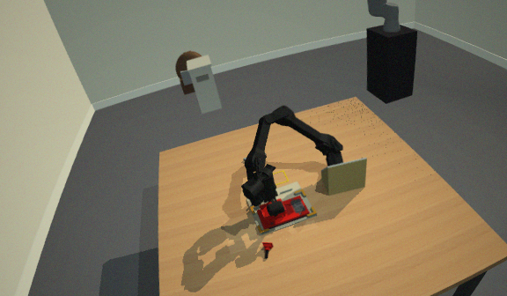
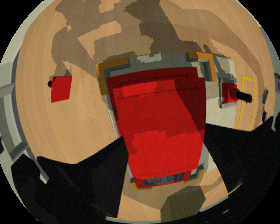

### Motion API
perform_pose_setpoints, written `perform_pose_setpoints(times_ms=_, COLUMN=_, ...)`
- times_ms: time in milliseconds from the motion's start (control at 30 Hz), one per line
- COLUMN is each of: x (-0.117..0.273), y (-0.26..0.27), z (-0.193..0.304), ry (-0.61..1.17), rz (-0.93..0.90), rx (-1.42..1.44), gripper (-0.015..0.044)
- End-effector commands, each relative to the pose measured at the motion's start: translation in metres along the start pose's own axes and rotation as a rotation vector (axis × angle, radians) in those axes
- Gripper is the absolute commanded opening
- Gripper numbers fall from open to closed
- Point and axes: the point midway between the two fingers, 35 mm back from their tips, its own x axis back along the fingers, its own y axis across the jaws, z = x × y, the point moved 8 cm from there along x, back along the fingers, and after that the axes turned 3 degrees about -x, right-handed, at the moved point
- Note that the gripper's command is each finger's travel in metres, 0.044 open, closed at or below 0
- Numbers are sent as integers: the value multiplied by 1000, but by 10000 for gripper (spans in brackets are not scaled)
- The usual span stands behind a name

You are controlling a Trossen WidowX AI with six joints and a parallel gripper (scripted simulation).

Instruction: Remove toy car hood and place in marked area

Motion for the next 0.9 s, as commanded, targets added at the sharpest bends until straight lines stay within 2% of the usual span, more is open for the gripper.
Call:
perform_pose_setpoints(times_ms=0, x=6, y=0, z=0, ry=-5, rz=-6, rx=-4, gripper=0)
perform_pose_setpoints(times_ms=400, x=14, y=0, z=0, ry=-5, rz=-7, rx=-4, gripper=0)
perform_pose_setpoints(times_ms=733, x=53, y=0, z=0, ry=-5, rz=-8, rx=-4, gripper=0)
perform_pose_setpoints(times_ms=867, x=49, y=1, z=0, ry=-2, rz=-2, rx=3, gripper=0)
